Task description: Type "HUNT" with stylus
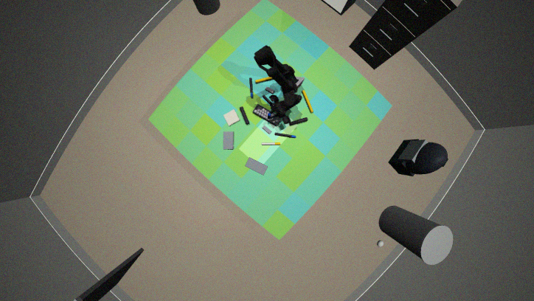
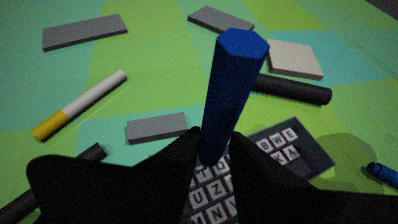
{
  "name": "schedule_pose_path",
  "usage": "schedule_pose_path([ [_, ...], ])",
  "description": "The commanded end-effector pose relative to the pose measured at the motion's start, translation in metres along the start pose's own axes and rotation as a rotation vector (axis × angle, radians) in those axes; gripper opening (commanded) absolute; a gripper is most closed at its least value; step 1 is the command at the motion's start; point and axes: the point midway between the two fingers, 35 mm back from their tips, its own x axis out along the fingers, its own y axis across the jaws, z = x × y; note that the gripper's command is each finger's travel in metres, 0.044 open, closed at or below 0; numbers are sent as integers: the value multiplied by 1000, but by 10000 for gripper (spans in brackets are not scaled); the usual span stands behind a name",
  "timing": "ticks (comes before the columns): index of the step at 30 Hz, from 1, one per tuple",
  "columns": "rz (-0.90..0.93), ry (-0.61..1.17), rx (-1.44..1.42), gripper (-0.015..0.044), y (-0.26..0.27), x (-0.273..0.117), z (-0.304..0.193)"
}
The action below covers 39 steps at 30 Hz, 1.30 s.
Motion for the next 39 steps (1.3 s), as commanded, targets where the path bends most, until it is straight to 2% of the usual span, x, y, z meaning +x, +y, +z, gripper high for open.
schedule_pose_path([
  [1,5,1,-7,81,1,1,-3],
  [39,5,1,-8,81,0,7,-12],
])
